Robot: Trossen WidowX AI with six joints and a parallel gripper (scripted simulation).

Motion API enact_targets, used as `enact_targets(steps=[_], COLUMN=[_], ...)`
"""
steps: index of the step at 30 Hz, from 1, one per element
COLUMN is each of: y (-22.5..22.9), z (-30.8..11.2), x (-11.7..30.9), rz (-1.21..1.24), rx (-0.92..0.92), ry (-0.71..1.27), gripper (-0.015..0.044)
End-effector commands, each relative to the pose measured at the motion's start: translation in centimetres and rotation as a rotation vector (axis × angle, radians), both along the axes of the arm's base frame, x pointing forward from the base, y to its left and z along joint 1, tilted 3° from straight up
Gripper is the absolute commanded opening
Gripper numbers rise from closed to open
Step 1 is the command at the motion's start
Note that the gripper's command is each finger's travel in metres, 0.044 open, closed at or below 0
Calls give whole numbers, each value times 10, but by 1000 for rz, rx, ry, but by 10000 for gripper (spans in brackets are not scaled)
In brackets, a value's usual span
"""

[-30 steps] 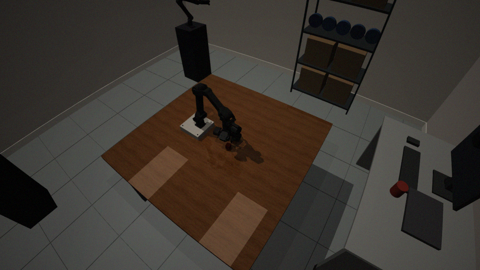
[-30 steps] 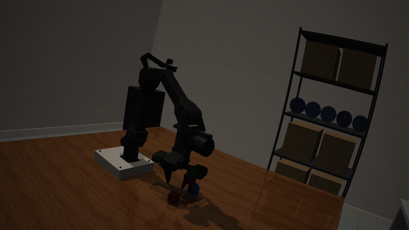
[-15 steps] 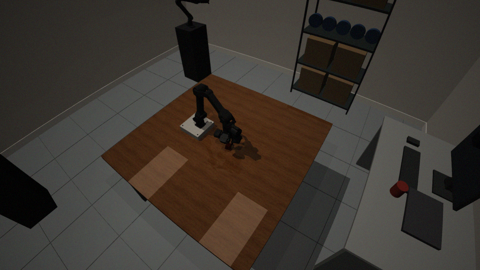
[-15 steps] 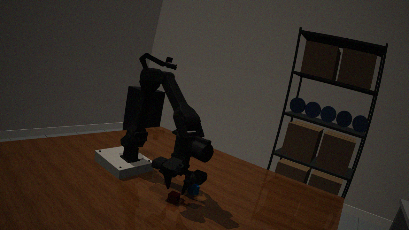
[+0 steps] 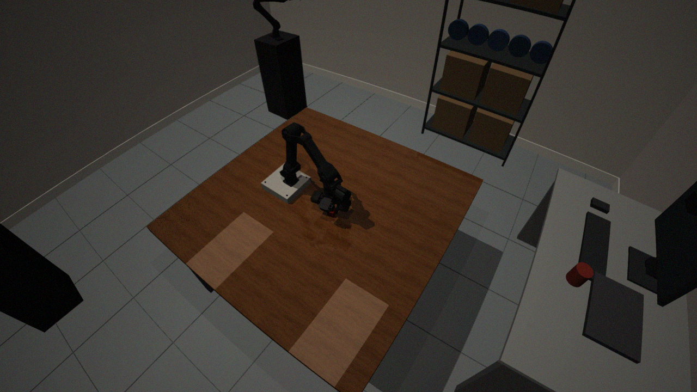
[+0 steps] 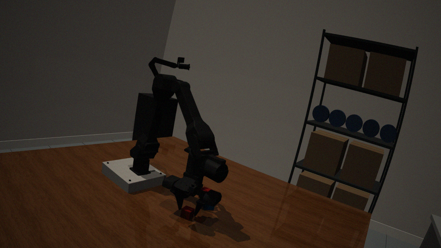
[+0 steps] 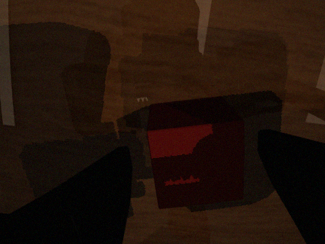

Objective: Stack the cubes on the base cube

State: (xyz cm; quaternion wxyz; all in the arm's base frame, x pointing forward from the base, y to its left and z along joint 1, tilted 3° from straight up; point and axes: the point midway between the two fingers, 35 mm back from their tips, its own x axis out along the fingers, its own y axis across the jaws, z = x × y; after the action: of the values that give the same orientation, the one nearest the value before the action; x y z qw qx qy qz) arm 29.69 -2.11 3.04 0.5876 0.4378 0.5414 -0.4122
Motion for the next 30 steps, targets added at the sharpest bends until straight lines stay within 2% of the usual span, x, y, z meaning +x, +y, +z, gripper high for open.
enact_targets(steps=[1,5,11,30], y=[0,0,0,0], z=[-2,-2,2,61], x=[0,0,1,1], rz=[-5,-5,-5,-5], rx=[4,4,4,4], ry=[-2,-2,-2,-3], gripper=[212,107,105,105])
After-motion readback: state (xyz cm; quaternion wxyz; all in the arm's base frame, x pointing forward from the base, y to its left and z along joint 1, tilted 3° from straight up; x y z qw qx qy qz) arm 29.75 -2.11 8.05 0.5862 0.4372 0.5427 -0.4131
